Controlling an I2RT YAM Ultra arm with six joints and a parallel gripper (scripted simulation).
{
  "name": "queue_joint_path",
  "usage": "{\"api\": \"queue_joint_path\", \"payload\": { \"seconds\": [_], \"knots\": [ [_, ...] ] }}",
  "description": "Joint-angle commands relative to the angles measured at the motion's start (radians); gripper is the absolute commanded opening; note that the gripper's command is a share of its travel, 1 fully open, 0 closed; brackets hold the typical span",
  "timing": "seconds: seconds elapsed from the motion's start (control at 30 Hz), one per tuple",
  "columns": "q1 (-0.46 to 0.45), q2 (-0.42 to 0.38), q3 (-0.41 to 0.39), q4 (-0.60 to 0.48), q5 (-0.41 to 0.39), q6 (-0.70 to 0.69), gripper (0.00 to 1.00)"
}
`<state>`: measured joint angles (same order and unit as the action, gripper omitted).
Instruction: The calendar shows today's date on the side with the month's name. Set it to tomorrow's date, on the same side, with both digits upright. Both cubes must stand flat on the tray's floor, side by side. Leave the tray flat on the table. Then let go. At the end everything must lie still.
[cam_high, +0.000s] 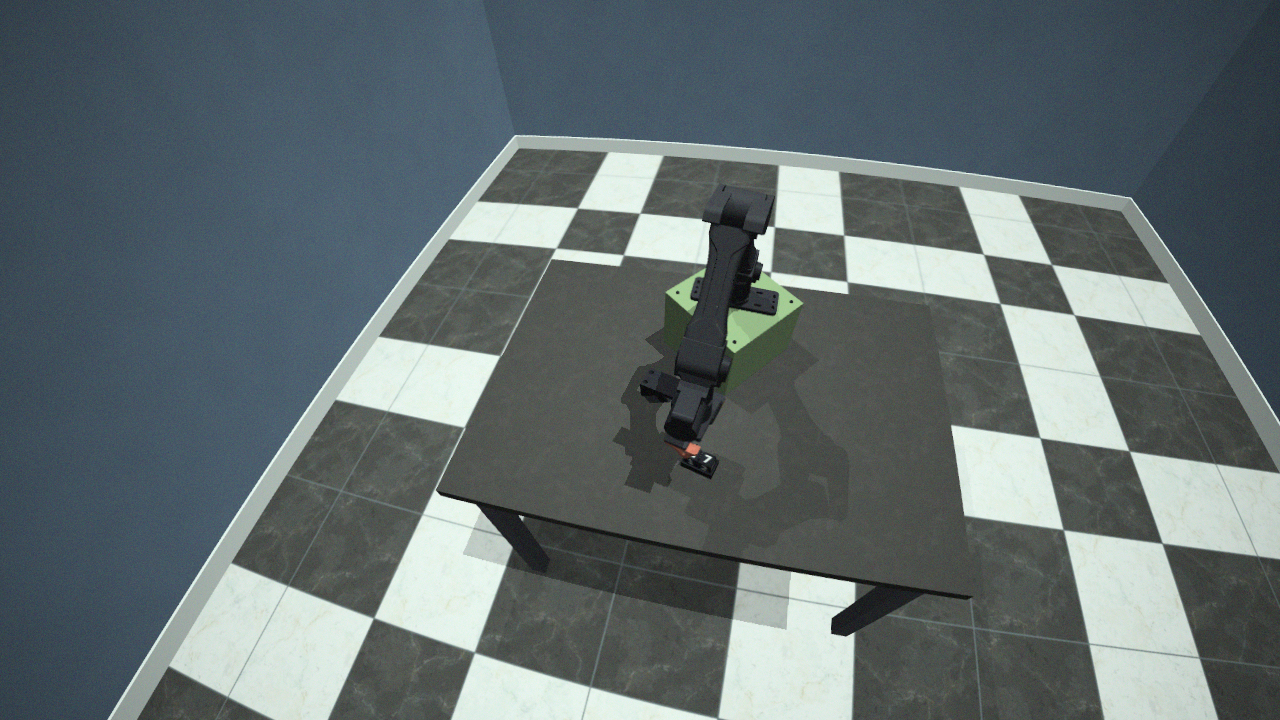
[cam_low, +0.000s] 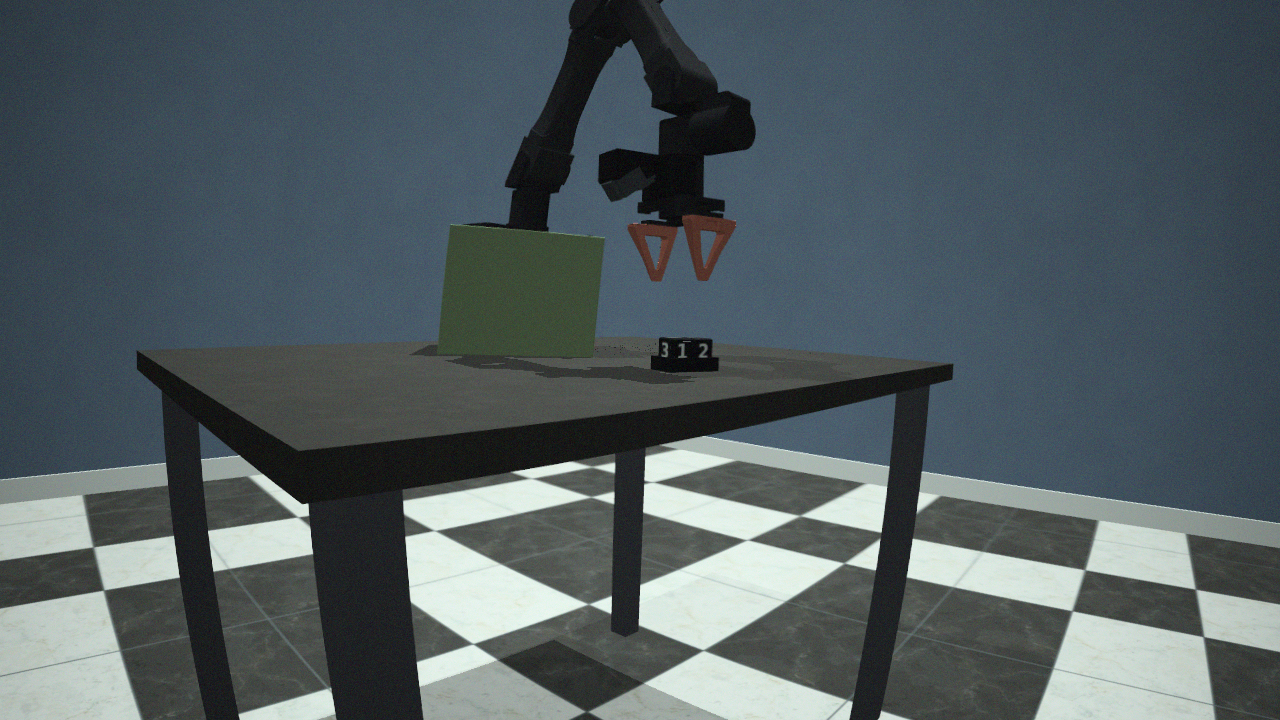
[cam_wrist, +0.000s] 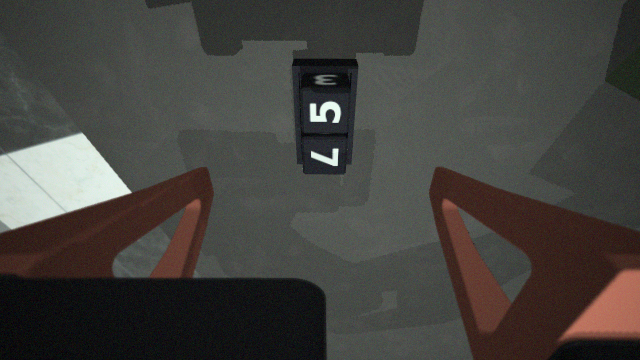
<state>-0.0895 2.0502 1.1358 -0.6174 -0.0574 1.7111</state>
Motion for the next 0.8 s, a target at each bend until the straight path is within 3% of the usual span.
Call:
{"api": "queue_joint_path", "payload": {
  "seconds": [0.0,0.77],
  "knots": [
    [-0.001,-0.014,0.007,-0.017,0.003,-0.001,1.00],
    [-0.014,-0.169,0.133,-0.298,0.002,-0.013,1.00]
  ]
}}
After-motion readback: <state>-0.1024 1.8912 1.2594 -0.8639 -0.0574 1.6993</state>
